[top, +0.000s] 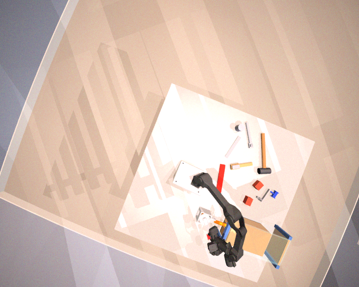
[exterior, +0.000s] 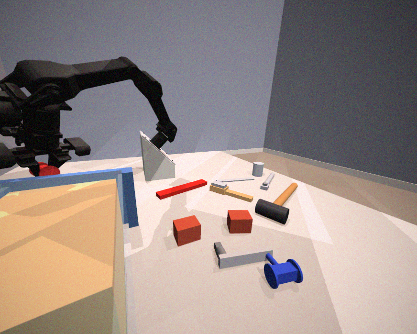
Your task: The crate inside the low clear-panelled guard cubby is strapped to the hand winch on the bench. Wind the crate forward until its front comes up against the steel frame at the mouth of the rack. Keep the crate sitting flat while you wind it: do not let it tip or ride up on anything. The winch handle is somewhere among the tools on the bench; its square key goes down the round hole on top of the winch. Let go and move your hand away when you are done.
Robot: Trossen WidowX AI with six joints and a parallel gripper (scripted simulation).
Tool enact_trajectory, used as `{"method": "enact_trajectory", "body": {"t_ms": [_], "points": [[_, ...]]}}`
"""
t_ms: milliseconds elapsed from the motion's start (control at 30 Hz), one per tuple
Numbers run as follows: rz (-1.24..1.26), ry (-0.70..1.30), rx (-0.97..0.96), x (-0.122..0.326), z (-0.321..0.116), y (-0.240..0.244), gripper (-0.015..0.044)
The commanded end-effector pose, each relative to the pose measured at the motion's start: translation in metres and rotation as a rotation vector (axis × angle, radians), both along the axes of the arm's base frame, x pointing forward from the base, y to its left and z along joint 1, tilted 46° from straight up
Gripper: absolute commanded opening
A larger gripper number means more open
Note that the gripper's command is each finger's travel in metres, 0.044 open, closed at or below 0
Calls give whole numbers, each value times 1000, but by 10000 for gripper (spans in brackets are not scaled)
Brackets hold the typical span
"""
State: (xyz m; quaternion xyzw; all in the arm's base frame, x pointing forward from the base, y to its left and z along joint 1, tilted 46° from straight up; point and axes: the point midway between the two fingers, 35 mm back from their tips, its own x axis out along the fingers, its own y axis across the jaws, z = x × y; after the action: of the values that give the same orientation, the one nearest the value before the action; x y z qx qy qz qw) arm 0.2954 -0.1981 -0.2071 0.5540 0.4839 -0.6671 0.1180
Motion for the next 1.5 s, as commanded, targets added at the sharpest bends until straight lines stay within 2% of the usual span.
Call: {"method": "enact_trajectory", "body": {"t_ms": [0,1467], "points": [[-8,-19,37,11,9,16,0],[-8,-18,41,22,41,51,0]]}}
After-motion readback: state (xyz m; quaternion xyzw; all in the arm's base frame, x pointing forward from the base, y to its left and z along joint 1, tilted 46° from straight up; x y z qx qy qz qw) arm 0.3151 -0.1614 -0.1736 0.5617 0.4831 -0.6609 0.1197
